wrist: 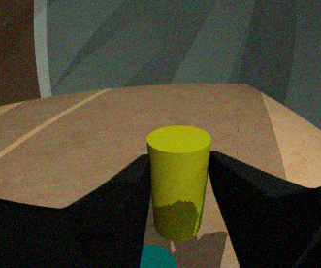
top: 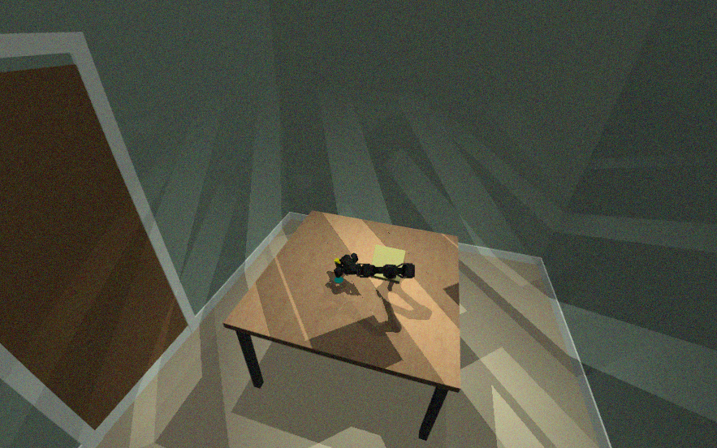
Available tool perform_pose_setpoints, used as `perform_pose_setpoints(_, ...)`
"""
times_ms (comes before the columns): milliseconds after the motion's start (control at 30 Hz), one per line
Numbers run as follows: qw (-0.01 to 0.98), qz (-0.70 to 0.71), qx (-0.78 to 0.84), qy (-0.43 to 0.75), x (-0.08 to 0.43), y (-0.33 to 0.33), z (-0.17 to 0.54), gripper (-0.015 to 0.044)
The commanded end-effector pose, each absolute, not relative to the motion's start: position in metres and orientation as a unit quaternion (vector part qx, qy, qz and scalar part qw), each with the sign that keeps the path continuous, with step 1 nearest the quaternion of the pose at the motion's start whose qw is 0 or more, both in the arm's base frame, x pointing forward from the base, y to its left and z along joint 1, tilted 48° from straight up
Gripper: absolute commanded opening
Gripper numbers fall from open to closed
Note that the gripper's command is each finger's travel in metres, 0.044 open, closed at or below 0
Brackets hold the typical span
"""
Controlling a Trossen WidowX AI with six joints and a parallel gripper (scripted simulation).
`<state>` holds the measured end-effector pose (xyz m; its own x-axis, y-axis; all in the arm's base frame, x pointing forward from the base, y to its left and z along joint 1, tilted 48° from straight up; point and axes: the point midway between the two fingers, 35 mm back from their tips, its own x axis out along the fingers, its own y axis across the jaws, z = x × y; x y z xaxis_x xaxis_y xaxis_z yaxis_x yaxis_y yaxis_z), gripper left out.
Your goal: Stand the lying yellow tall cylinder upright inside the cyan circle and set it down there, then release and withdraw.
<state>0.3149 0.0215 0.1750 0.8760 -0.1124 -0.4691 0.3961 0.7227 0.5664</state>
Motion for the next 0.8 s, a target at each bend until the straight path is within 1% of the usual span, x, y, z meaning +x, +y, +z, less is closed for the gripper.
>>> perform_pose_setpoints(0, 0.904, -0.142, 0.353, 0.194, 0.313, 0.022, 0.175, 0.0105)
perform_pose_setpoints(767, 0.896, -0.145, 0.403, 0.115, 0.301, 0.020, 0.184, 0.0105)
